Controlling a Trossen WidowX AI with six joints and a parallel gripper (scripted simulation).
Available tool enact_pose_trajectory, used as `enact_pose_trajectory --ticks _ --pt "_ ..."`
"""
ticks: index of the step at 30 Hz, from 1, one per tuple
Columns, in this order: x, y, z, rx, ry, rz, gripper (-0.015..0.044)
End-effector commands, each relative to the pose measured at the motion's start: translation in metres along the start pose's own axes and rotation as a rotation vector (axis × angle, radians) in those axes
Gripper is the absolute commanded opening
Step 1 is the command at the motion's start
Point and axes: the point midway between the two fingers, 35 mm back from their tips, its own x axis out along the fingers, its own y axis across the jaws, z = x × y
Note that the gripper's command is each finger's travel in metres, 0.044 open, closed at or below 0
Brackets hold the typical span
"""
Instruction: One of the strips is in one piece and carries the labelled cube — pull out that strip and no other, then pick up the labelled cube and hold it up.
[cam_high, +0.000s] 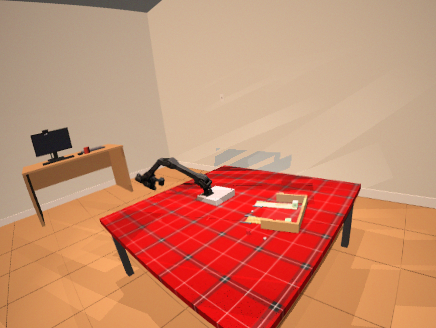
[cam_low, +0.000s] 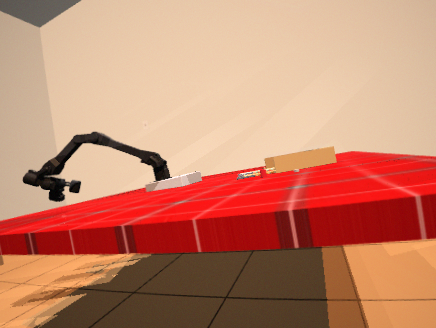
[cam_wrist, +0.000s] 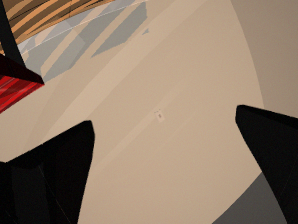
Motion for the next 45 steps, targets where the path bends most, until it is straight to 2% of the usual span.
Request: enact_pose_trajectory --ticks 1,8,12,21,28,34,40,45 --pt "-0.003 -0.001 0.0 0.004 -0.005 -0.006 0.04" --pt "-0.111 -0.019 0.007 0.122 -0.202 -0.189 0.04" --pt "-0.186 -0.019 0.006 0.19 -0.35 -0.299 0.04" --pt "-0.352 0.021 -0.013 0.299 -0.732 -0.505 0.04" --pt "-0.46 0.086 -0.045 0.314 -1.05 -0.612 0.04" --pt "-0.534 0.16 -0.08 0.291 -1.333 -0.663 0.04" --pt "-0.586 0.246 -0.12 0.224 -1.615 -0.675 0.04" --pt "-0.611 0.323 -0.161 0.086 -1.827 -0.721 0.04"
